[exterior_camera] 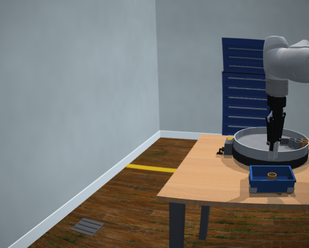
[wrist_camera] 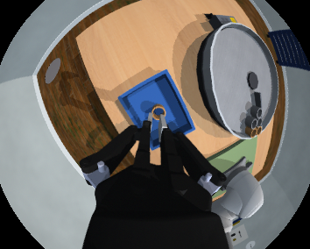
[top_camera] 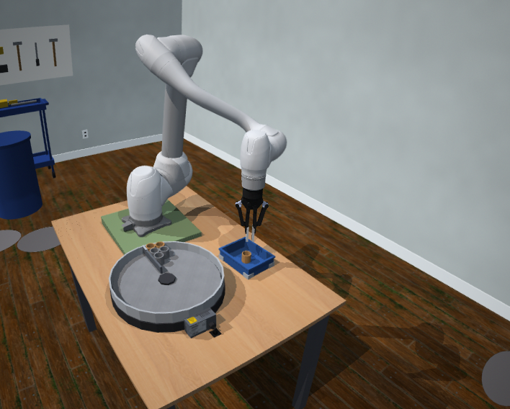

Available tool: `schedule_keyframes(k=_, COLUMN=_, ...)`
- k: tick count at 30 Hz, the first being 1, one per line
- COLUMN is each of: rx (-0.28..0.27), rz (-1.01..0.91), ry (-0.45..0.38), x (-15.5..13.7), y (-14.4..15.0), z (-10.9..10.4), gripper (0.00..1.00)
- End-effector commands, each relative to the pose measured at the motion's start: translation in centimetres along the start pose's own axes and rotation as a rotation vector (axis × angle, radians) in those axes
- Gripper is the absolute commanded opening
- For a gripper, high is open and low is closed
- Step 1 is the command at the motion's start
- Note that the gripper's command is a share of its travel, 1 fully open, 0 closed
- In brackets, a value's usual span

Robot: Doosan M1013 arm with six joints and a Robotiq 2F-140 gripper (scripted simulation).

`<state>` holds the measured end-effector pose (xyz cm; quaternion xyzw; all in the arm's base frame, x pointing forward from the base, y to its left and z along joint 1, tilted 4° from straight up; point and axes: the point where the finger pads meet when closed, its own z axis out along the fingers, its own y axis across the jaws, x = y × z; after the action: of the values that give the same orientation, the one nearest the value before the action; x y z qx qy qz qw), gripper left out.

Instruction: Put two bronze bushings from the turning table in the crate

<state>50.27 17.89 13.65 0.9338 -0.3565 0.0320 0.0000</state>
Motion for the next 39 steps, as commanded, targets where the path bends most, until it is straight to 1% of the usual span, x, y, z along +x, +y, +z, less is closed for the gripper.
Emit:
schedule_keyframes(k=1, rx=0.002, rz=-0.004, ry=-0.002, x=-0.04, y=-0.14, z=-0.33, gripper=0.1)
schedule_keyframes(k=39, rx=0.002, rz=-0.004, ry=-0.002, x=-0.04, y=-0.14, z=-0.33, gripper=0.1)
